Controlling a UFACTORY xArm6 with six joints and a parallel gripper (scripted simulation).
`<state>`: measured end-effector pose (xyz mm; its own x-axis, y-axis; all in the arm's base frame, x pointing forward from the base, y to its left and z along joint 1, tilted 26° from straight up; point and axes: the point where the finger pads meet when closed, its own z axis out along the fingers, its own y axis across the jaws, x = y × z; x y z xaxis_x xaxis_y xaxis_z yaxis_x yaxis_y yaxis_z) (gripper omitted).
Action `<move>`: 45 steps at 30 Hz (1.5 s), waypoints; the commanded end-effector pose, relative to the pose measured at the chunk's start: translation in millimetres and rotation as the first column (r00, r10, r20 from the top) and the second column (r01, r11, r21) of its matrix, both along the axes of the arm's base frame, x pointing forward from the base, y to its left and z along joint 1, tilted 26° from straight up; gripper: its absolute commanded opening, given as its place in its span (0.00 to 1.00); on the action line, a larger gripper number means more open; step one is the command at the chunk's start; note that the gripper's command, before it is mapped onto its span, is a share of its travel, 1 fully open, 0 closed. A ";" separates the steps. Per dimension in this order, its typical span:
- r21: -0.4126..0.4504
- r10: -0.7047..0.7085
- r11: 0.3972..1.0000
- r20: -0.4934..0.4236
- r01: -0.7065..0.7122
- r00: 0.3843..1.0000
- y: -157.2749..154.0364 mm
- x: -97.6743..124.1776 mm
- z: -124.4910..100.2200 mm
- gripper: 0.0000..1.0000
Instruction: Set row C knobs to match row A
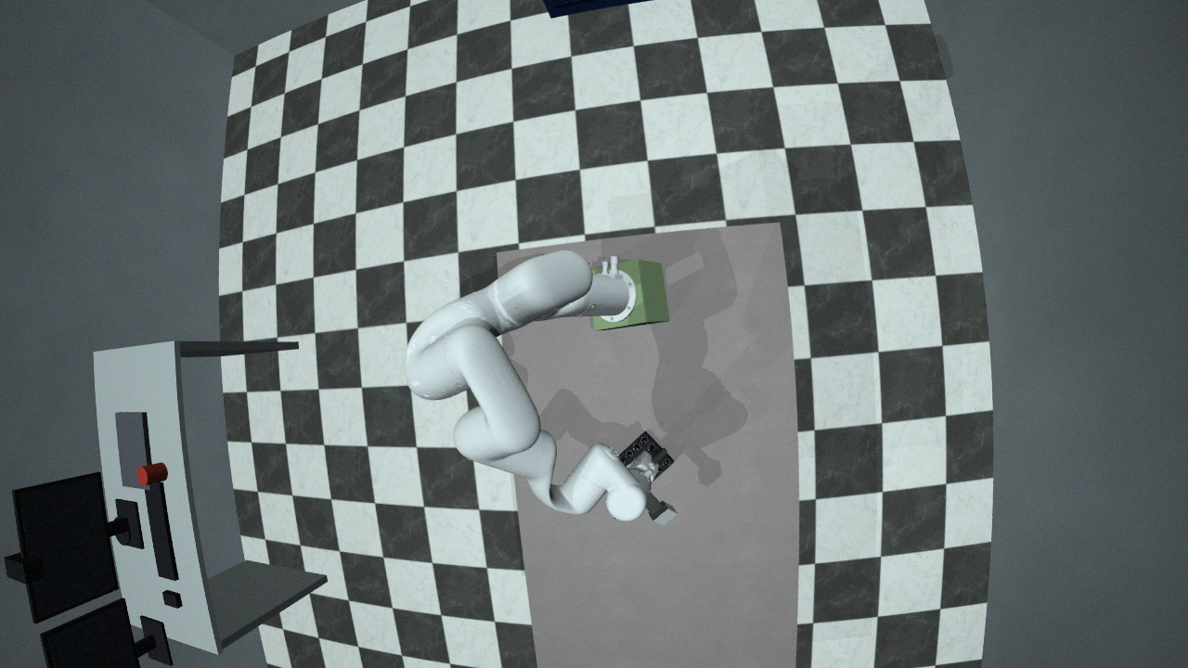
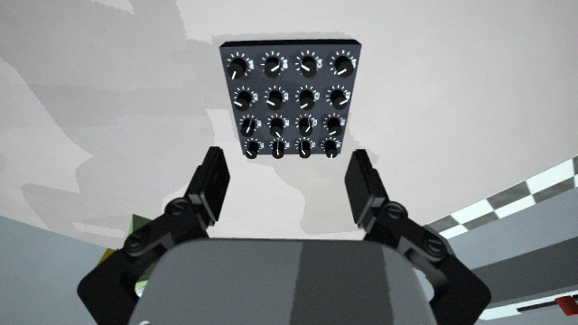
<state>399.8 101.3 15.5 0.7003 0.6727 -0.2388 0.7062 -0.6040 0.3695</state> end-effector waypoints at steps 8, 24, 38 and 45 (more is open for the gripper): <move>-0.006 -0.007 1.000 -0.011 0.007 1.000 -4.2 -3.6 3.1 1.00; -0.006 -0.007 1.000 -0.011 0.007 1.000 -25.0 -22.6 11.2 1.00; -0.007 -0.007 1.000 -0.011 0.007 1.000 -35.6 -32.4 15.3 1.00; -0.007 -0.007 1.000 -0.011 0.007 1.000 -36.1 -32.8 15.5 1.00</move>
<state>366.0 64.5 29.9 0.7021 0.6651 -0.2541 0.7065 -0.6067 0.3644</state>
